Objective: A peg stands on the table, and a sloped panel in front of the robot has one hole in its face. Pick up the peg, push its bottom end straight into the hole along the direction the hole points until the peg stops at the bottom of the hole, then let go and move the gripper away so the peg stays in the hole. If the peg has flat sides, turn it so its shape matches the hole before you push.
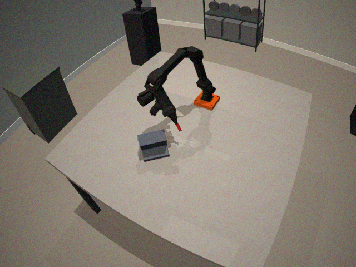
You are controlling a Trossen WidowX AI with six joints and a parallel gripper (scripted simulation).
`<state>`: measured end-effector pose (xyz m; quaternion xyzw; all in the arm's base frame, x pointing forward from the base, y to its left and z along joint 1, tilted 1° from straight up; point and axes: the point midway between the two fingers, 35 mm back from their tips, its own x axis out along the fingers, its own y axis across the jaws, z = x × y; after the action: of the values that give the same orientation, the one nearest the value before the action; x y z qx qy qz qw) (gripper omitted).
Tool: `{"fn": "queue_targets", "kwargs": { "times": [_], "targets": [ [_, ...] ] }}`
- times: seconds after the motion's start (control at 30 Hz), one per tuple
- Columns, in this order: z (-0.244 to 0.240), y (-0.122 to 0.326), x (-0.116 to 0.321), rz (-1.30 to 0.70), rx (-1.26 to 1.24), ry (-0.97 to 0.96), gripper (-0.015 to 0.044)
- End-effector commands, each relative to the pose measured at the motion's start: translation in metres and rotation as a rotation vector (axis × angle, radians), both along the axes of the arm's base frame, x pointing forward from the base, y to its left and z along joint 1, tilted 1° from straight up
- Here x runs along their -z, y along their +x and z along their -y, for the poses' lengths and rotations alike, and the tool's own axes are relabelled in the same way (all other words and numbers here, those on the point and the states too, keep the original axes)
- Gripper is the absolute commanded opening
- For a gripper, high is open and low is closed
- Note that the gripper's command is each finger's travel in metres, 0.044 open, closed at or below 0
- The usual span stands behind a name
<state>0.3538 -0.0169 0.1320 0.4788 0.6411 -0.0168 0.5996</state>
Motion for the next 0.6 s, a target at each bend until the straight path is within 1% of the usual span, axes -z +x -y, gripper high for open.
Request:
{"fn": "queue_targets", "kwargs": {
  "times": [0.0,0.57],
  "targets": [
    [0.006,0.002,-0.001,-0.001,0.031,0.019,0.0000],
    [0.031,0.006,-0.002,-0.010,0.152,0.089,0.0000]
  ]
}}
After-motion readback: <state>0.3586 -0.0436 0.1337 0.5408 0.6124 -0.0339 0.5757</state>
